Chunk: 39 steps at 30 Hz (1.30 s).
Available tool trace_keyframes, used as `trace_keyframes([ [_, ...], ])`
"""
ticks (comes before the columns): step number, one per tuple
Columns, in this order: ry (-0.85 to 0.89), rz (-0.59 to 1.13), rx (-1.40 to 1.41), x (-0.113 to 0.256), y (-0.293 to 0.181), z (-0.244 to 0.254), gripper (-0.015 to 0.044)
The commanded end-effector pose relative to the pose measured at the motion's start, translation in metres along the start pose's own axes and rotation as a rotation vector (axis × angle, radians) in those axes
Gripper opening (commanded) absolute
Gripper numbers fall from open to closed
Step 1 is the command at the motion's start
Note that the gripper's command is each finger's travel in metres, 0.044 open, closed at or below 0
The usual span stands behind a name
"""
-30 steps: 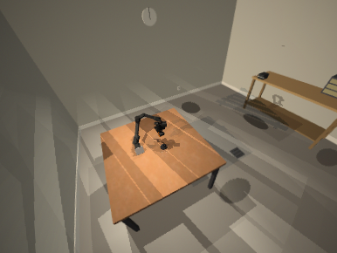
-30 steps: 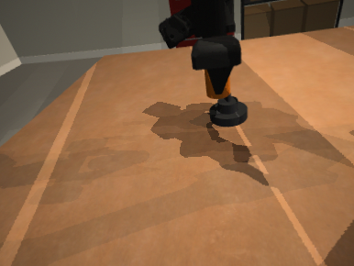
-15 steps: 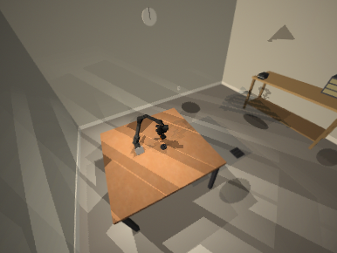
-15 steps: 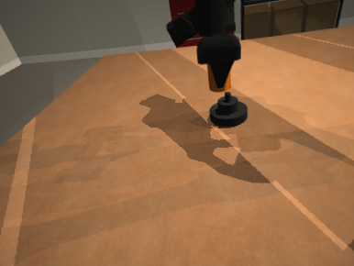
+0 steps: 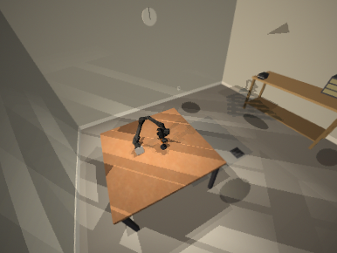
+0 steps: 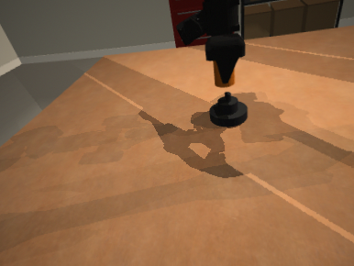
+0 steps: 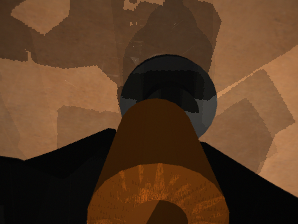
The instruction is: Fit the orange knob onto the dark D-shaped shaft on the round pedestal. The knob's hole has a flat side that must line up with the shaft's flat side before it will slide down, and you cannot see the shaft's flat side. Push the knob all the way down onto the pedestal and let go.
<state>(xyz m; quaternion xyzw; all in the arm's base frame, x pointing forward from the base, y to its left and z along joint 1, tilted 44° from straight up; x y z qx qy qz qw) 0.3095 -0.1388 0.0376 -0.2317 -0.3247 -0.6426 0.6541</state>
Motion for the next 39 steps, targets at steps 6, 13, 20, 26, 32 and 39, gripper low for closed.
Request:
trace_keyframes([
  [6,0.001,0.004,-0.002,-0.008,-0.005,-0.013,0.0000],
  [13,0.002,0.003,-0.002,-0.028,-0.005,-0.013,0.0000],
  [20,0.002,0.003,-0.002,-0.030,-0.005,-0.013,0.0000],
  [26,0.002,0.003,0.005,-0.029,-0.004,-0.013,0.0000],
  [32,0.002,0.003,0.005,-0.030,-0.004,-0.013,0.0000],
  [39,0.002,0.003,0.005,-0.030,-0.005,-0.012,0.0000],
])
Point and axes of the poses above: the point midway between the two fingers, 35 mm back from their tips, its own x axis back along the fingers, its own z axis across the jaws, y = z × x, the point moved 7 cm from there along x, back along the fingers, and after that the axes turned 4 degrees about x, right-handed, at the moved point
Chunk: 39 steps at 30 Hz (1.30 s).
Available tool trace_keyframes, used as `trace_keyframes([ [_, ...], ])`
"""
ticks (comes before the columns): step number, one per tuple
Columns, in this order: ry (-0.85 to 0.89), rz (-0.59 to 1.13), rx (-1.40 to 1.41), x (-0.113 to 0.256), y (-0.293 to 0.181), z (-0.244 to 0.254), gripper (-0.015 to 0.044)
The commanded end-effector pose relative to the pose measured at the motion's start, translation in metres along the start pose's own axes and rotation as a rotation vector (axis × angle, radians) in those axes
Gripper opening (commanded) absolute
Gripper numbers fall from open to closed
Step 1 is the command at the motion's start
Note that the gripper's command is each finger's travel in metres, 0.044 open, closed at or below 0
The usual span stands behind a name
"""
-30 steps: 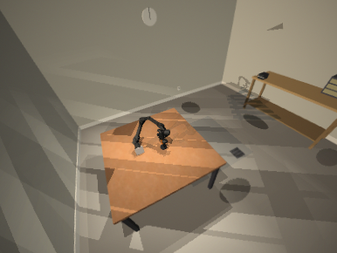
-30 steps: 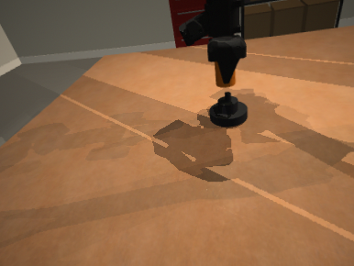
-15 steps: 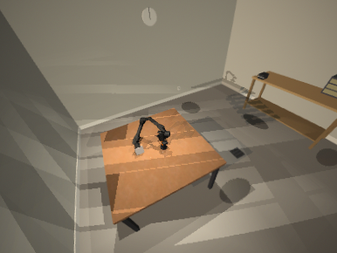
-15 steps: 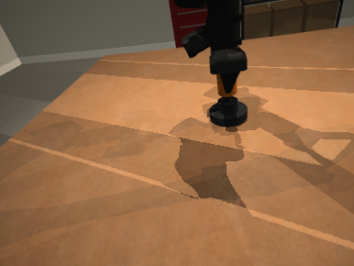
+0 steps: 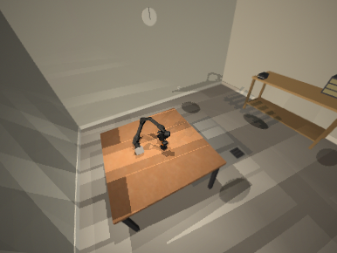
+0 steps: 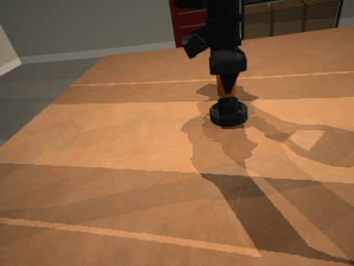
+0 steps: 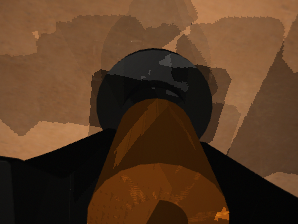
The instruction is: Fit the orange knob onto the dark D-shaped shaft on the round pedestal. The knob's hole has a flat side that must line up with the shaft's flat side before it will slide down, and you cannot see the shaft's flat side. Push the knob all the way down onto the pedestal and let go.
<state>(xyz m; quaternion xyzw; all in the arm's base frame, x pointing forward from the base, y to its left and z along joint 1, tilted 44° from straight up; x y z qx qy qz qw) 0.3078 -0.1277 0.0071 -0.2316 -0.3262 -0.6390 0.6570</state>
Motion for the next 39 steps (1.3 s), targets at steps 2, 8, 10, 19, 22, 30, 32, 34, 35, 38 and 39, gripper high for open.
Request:
trace_keyframes([
  [2,0.004,-0.004,-0.001,-0.0006,-0.0005,0.0003,0.0000],
  [8,0.004,-0.004,-0.001,-0.0006,-0.0009,0.0004,0.0000],
  [10,0.004,-0.004,-0.001,-0.0006,-0.0009,0.0004,0.0000],
  [19,0.003,-0.004,0.053,0.0046,-0.0013,0.0014,0.0000],
  [22,0.003,-0.004,0.167,0.0054,-0.0005,0.0012,0.0000],
  [30,0.003,-0.005,0.208,0.0032,0.0012,-0.0008,0.0000],
  [32,0.003,-0.005,0.208,0.0017,0.0011,-0.0009,0.0000],
  [34,0.003,-0.005,0.208,0.0003,0.0009,-0.0010,0.0000],
  [35,0.003,-0.005,0.208,-0.0002,0.0009,-0.0011,0.0000],
  [38,0.003,-0.005,0.208,-0.0009,-0.0001,-0.0011,0.0000],
  [39,0.003,-0.005,0.208,-0.0008,-0.0005,-0.0010,0.0000],
])
Point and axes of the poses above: the point midway between the two fingers, 35 mm back from their tips, its own x axis back along the fingers, its own z axis across the jaws, y = z × x, the point moved 7 cm from there along x, back along the fingers, and after that the axes turned 4 degrees about x, right-handed, at the moved point
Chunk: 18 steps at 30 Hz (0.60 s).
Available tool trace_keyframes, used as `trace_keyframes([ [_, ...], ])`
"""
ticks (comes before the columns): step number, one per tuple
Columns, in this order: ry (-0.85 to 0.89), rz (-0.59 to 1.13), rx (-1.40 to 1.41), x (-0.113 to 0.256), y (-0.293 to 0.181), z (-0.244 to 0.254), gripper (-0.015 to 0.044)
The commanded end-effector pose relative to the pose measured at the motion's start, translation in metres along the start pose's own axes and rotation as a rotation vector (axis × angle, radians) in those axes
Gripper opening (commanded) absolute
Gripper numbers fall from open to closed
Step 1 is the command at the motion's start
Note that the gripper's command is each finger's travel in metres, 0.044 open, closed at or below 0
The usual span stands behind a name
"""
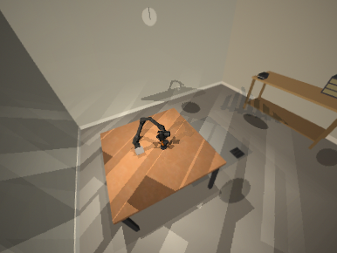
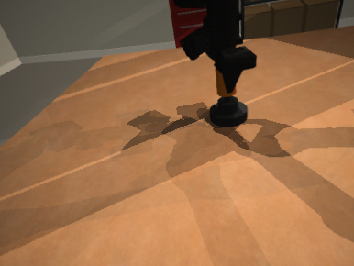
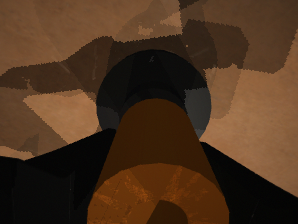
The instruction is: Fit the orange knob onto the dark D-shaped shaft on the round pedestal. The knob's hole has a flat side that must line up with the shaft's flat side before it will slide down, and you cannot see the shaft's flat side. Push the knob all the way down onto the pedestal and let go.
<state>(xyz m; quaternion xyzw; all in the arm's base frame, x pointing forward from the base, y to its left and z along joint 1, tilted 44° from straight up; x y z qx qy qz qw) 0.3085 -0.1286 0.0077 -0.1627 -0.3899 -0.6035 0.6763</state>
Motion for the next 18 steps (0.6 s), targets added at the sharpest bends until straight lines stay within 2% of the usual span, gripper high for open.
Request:
trace_keyframes([
  [1,0.002,-0.002,0.004,-0.0017,-0.0018,-0.0002,0.0000],
  [18,0.002,-0.002,0.004,0.0046,-0.0006,0.0016,0.0000],
])
Point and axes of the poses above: the point midway between the two fingers, 35 mm back from their tips, its own x axis back along the fingers, its own z axis across the jaws, y = z × x, the point moved 7 cm from there along x, back along the fingers, and after that the axes turned 4 degrees about x, right-handed, at the moved point
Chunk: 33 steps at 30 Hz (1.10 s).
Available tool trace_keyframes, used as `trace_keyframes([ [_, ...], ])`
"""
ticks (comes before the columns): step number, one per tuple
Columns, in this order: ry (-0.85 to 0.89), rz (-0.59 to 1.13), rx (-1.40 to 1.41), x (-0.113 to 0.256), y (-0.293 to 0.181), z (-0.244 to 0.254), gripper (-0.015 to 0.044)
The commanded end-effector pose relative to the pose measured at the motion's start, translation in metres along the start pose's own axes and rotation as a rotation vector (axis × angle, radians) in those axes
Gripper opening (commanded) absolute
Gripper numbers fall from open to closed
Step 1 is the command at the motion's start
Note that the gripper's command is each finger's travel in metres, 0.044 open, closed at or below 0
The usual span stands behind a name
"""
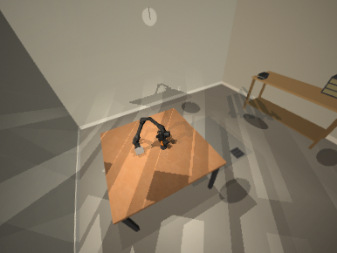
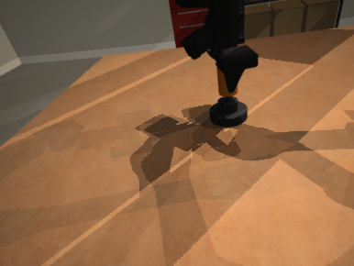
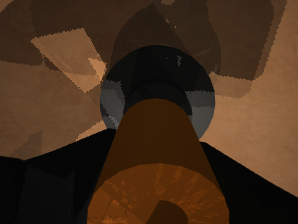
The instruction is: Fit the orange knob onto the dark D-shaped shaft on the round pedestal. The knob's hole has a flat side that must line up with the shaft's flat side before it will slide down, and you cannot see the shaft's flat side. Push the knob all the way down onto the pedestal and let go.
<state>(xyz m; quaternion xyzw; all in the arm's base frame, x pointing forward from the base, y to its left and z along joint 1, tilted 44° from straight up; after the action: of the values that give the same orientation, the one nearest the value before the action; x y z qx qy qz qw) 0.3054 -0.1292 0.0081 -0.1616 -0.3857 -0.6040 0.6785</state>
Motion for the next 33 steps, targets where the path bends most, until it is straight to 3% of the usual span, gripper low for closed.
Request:
trace_keyframes([
  [1,-0.007,-0.004,0.007,0.0039,0.0027,0.0006,0.0000],
  [23,-0.006,-0.004,0.007,-0.0009,-0.0002,-0.0004,0.0000],
  [33,-0.007,-0.003,0.217,0.0036,0.0023,-0.0007,0.0000],
])
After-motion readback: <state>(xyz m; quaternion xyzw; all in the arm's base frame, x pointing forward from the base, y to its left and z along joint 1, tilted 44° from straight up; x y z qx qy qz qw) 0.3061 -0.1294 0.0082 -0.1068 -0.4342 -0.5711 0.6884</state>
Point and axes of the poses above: the point midway between the two fingers, 35 mm back from their tips, its own x axis back along the fingers, its own z axis across the jaws, y = z × x, the point moved 7 cm from there along x, back along the fingers, and after that the axes turned 4 degrees about x, right-handed, at the moved point
